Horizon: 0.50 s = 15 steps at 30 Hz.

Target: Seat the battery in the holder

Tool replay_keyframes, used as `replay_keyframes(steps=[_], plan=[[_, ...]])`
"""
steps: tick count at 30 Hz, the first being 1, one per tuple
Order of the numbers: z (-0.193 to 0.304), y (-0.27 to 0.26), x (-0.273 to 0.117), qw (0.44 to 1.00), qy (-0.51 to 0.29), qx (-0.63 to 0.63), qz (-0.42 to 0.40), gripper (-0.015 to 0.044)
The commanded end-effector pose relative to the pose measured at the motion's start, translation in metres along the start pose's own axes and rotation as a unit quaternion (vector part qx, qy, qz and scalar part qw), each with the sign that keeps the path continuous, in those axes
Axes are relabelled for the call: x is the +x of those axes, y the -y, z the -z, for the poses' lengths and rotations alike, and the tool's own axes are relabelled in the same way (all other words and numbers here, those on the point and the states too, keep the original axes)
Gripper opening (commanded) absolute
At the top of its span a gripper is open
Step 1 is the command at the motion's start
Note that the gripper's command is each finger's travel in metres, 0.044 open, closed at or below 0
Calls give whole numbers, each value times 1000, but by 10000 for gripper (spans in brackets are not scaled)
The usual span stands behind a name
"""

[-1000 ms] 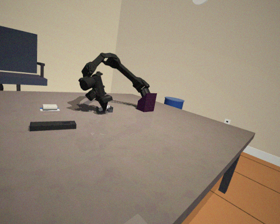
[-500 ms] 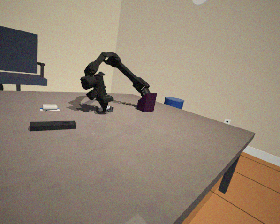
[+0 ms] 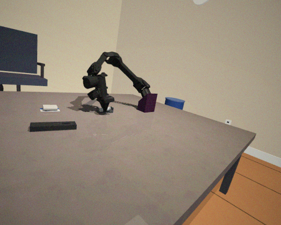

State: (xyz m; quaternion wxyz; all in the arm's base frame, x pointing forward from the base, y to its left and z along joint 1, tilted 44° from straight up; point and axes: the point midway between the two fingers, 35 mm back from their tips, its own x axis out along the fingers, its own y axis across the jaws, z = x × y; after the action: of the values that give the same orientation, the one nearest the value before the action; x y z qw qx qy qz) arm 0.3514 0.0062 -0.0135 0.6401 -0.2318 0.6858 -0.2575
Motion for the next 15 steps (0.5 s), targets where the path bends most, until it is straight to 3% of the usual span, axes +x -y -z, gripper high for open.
replay_keyframes(steps=[1, 15], plan=[[-3, 1, -1, 1000, 16, 3, 1, 77], [-1, 2, 1, 999, 43, 3, -1, 77]])
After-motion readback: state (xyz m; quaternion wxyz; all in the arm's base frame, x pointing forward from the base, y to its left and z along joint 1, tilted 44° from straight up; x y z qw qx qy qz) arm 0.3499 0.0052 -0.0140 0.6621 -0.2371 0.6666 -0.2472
